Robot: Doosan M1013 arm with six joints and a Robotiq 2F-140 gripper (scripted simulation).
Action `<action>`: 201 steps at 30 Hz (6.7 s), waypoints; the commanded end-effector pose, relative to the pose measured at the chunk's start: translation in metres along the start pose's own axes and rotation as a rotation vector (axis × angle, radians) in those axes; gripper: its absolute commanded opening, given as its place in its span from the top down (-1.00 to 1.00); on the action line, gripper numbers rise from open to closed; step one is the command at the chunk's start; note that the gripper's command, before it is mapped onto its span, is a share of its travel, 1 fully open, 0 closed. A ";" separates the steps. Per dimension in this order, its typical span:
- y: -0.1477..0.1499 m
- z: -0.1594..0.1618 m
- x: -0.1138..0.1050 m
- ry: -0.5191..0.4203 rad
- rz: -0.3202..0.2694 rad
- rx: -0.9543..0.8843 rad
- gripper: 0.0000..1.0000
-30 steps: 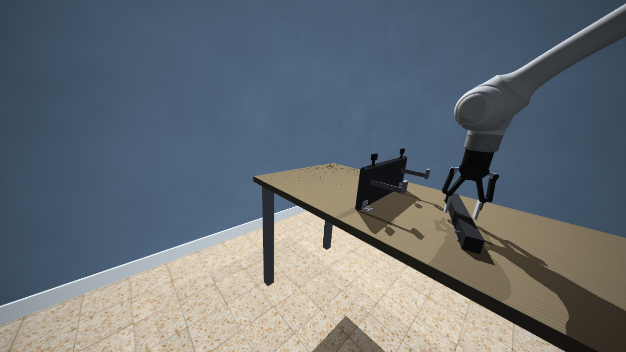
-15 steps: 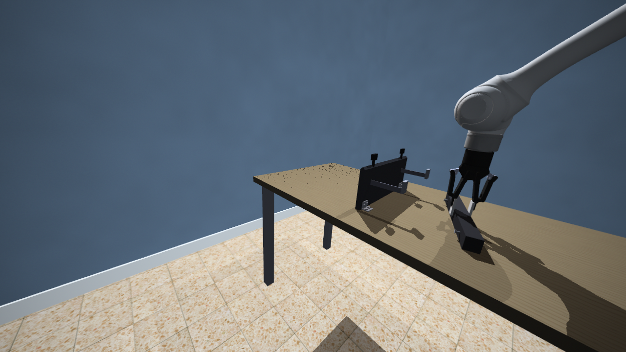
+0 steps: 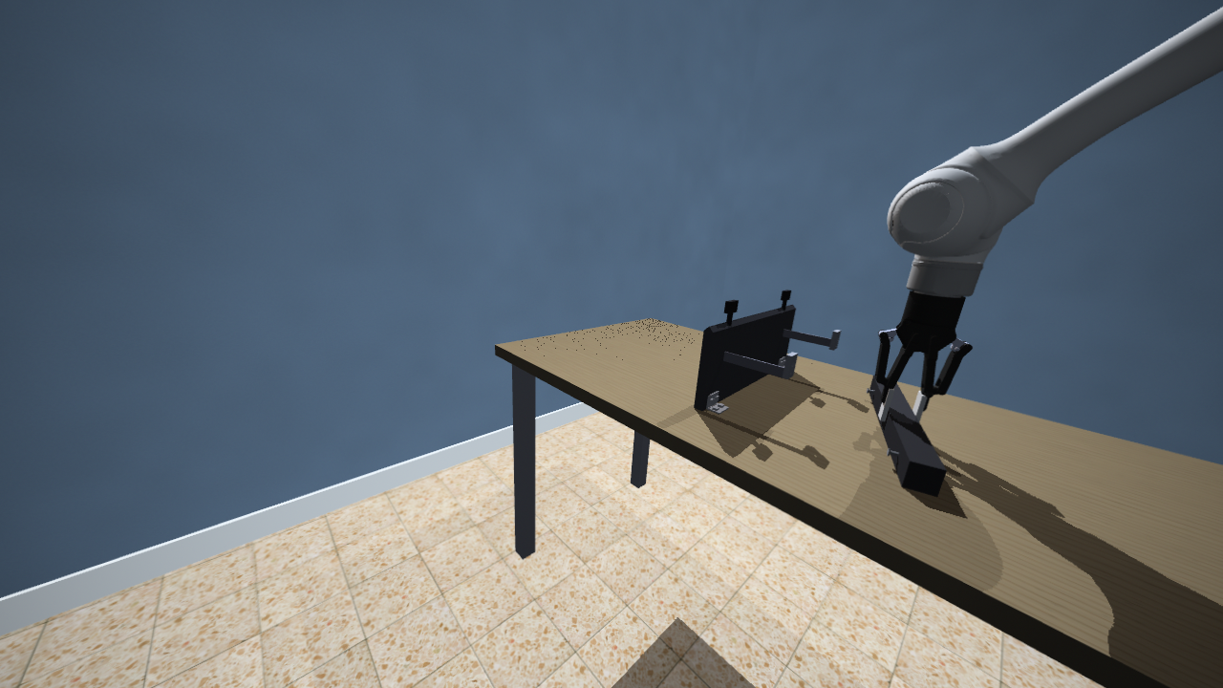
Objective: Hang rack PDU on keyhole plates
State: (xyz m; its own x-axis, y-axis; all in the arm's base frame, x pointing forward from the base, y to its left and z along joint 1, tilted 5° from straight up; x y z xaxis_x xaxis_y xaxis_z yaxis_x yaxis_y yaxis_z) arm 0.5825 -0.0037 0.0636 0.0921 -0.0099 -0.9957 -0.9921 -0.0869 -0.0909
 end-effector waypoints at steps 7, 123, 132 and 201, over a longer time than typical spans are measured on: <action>0.004 0.000 0.005 -0.006 0.008 0.012 1.00; -0.087 -0.009 -0.103 0.000 -0.007 0.297 1.00; -0.117 -0.012 -0.105 0.000 -0.007 0.297 1.00; -0.122 -0.008 -0.099 0.002 0.005 0.284 1.00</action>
State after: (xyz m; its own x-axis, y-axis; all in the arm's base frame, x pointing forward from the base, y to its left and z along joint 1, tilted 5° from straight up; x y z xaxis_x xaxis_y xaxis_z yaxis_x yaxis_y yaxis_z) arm 0.6923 -0.0033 0.1754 0.0880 -0.0095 -0.9961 -0.9752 0.2031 -0.0881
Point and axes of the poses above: the point where the finger pads meet when closed, its own x axis out along the fingers, its own y axis across the jaws, z = x × y, the point moved 1 cm from there along -x, back along the fingers, and after that the axes turned 14 degrees about x, right-handed, at the moved point
